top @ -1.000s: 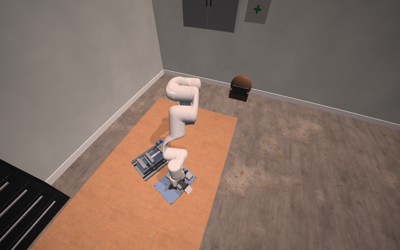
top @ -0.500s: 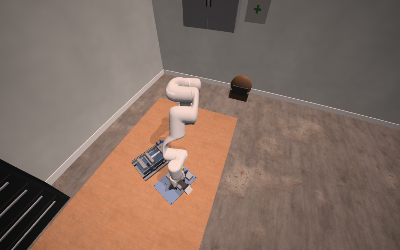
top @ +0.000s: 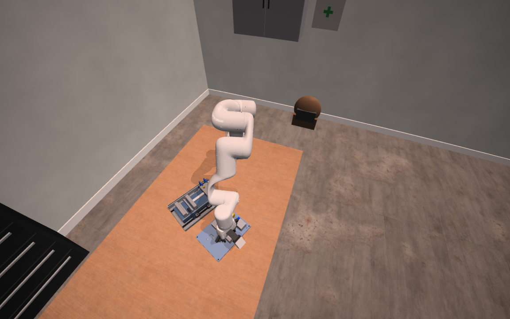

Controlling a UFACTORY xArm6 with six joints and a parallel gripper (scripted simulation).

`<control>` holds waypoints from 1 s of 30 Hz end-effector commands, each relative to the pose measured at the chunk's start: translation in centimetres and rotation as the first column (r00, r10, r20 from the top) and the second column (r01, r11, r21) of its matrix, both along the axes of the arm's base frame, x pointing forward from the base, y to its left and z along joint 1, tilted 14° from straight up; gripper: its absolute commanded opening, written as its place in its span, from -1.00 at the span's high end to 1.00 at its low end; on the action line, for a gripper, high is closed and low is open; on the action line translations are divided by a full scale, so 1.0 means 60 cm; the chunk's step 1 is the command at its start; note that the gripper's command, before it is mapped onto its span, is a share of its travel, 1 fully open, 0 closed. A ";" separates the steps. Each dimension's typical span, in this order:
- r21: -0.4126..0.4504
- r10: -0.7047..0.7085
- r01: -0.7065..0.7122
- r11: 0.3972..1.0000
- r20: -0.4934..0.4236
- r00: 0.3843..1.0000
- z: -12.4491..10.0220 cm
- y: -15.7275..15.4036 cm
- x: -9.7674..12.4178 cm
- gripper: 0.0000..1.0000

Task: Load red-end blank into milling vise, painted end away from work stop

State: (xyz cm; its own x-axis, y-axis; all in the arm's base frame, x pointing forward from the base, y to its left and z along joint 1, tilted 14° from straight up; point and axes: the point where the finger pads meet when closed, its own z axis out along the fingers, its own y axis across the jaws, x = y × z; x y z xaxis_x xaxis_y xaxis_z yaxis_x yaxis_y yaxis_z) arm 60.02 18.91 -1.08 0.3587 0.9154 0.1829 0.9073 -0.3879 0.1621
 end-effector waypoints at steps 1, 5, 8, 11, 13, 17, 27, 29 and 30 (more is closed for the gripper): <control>0.001 0.000 0.000 1.000 0.004 1.000 0.001 0.001 0.003 -0.56; 0.001 0.000 0.000 1.000 0.004 1.000 -0.002 0.001 0.004 -0.56; 0.001 0.000 0.000 1.000 0.004 1.000 -0.003 0.001 0.004 -0.56; 0.001 0.000 0.000 1.000 0.004 1.000 -0.003 0.001 0.004 -0.56; 0.001 0.000 0.000 1.000 0.004 1.000 -0.003 0.001 0.004 -0.56; 0.001 0.000 0.000 1.000 0.004 1.000 -0.002 0.001 0.004 -0.56; 0.001 0.000 0.000 1.000 0.004 1.000 -0.001 0.001 0.004 -0.56; 0.001 0.000 0.000 1.000 0.004 1.000 -0.001 0.001 0.004 -0.56; 0.001 0.000 0.000 1.000 0.004 1.000 -0.001 0.001 0.004 -0.56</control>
State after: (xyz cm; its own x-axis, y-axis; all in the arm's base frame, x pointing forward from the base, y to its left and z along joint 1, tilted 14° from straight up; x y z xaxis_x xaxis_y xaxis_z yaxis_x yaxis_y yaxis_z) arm 60.08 18.95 -1.36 0.3587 0.9154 0.1828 0.9074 -0.3879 0.1620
